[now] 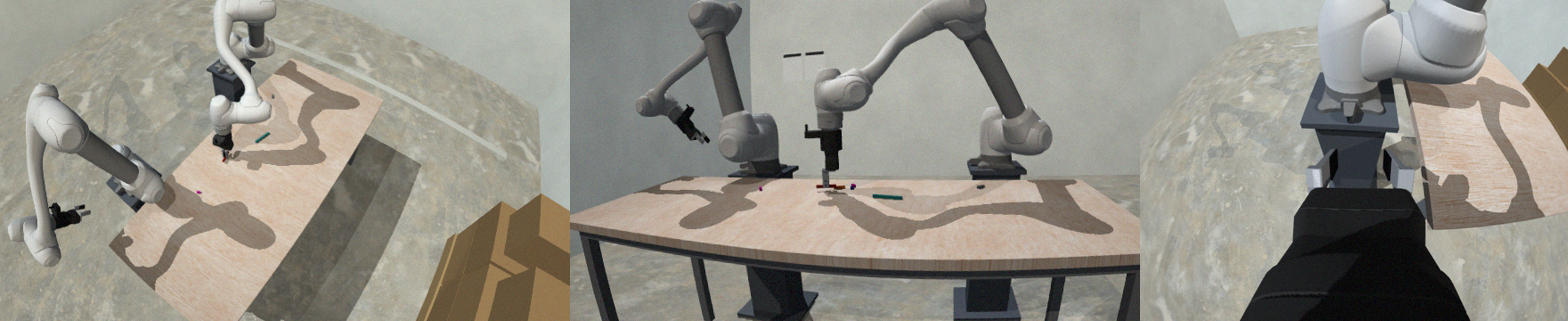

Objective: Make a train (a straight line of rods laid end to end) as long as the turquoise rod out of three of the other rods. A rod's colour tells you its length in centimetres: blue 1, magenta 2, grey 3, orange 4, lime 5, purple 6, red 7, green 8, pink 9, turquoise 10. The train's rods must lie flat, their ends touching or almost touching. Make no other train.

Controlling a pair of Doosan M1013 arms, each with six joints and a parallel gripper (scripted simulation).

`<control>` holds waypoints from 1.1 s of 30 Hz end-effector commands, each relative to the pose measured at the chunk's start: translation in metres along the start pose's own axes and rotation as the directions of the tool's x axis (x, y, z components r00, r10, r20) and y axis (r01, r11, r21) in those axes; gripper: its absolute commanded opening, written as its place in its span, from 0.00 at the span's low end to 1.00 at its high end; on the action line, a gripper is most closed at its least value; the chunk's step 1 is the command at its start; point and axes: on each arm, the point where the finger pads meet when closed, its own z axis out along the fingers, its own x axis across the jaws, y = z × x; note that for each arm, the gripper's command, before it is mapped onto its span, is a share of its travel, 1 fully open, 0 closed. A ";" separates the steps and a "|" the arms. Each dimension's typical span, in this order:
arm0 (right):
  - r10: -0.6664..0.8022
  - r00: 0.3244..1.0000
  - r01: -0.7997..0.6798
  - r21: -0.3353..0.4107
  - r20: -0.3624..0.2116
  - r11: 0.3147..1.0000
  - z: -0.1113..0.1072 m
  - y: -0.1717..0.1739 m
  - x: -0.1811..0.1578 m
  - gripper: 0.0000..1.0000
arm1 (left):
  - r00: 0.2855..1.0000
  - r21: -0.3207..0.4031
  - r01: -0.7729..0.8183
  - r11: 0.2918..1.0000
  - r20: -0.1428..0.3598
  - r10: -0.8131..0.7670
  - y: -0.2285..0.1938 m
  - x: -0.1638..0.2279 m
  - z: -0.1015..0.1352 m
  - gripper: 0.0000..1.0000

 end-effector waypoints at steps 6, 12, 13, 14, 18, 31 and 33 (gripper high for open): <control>0.000 1.000 0.000 -0.001 0.000 1.000 0.000 0.000 0.000 1.00 | 1.000 0.002 0.000 1.000 0.001 0.000 0.000 0.000 -0.001 0.24; 0.000 1.000 0.000 -0.001 0.000 1.000 0.000 0.000 0.000 1.00 | 1.000 0.002 0.000 1.000 0.001 0.000 0.000 0.000 -0.001 0.24; 0.000 1.000 0.000 -0.001 0.000 1.000 0.000 0.000 0.000 1.00 | 1.000 0.002 0.000 1.000 0.001 0.000 0.000 0.000 -0.001 0.24; 0.000 1.000 0.000 -0.001 0.000 1.000 0.000 0.000 0.000 1.00 | 1.000 0.002 0.000 1.000 0.001 0.000 0.000 0.000 -0.001 0.24; 0.000 1.000 0.000 -0.001 0.000 1.000 0.000 0.000 0.000 1.00 | 1.000 0.002 0.000 1.000 0.001 0.000 0.000 0.000 -0.001 0.24; 0.000 1.000 0.000 -0.001 0.000 1.000 0.000 0.000 0.000 1.00 | 1.000 0.002 0.000 1.000 0.001 0.000 0.000 0.000 0.006 0.24; 0.000 1.000 0.000 -0.001 0.000 1.000 0.000 0.000 0.000 1.00 | 1.000 0.002 0.000 1.000 0.001 0.000 0.000 0.000 0.008 0.24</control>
